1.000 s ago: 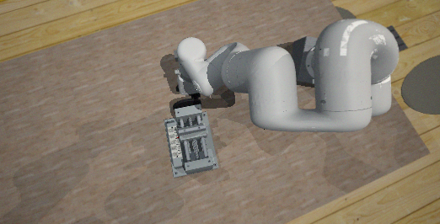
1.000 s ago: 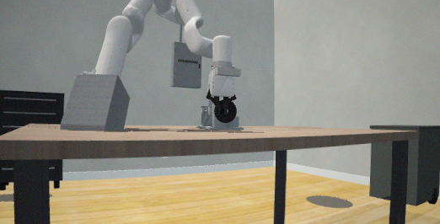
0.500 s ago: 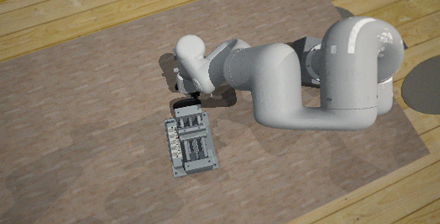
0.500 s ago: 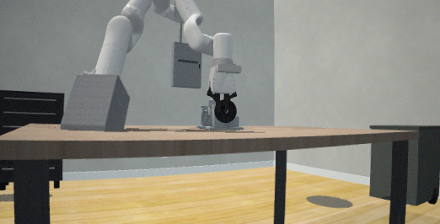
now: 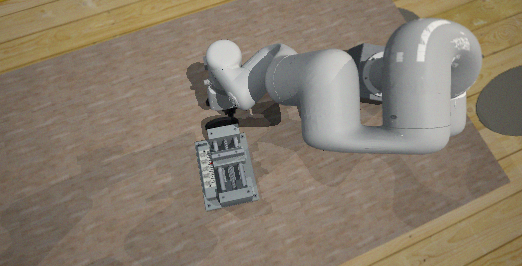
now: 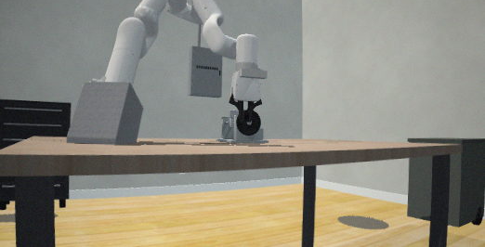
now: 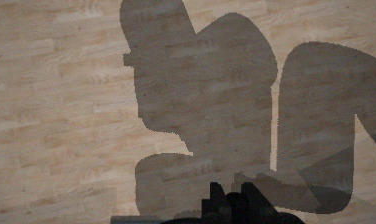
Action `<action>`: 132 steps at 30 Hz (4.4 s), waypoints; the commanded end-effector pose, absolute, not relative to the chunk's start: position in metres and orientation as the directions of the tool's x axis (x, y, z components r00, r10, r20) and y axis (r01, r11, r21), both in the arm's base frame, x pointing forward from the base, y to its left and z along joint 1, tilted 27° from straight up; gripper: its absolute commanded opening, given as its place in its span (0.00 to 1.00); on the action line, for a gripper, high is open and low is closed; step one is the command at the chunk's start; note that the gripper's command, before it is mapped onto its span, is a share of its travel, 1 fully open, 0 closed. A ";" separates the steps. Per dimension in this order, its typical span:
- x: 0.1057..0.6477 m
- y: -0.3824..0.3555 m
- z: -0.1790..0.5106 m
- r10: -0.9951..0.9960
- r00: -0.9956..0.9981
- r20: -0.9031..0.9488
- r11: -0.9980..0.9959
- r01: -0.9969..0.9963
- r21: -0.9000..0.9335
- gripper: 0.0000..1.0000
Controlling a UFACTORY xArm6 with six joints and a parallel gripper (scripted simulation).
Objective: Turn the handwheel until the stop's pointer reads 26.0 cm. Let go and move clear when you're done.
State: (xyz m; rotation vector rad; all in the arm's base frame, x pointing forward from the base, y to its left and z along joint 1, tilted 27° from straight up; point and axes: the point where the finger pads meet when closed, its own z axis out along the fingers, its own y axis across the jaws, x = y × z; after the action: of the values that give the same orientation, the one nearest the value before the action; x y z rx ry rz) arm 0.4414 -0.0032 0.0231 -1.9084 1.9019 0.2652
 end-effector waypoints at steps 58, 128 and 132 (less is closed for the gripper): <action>0.448 -0.007 0.031 -0.904 0.041 -0.426 0.035 -0.985 -0.169 0.06; 0.506 0.009 0.004 -0.904 0.041 -0.426 0.035 -0.985 -0.169 0.06; 0.502 0.012 -0.004 -0.904 0.041 -0.426 0.035 -0.985 -0.169 0.06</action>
State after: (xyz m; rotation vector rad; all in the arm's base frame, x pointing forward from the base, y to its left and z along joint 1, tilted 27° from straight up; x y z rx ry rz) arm 0.5050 0.0090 0.0032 -1.9085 1.9015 0.2585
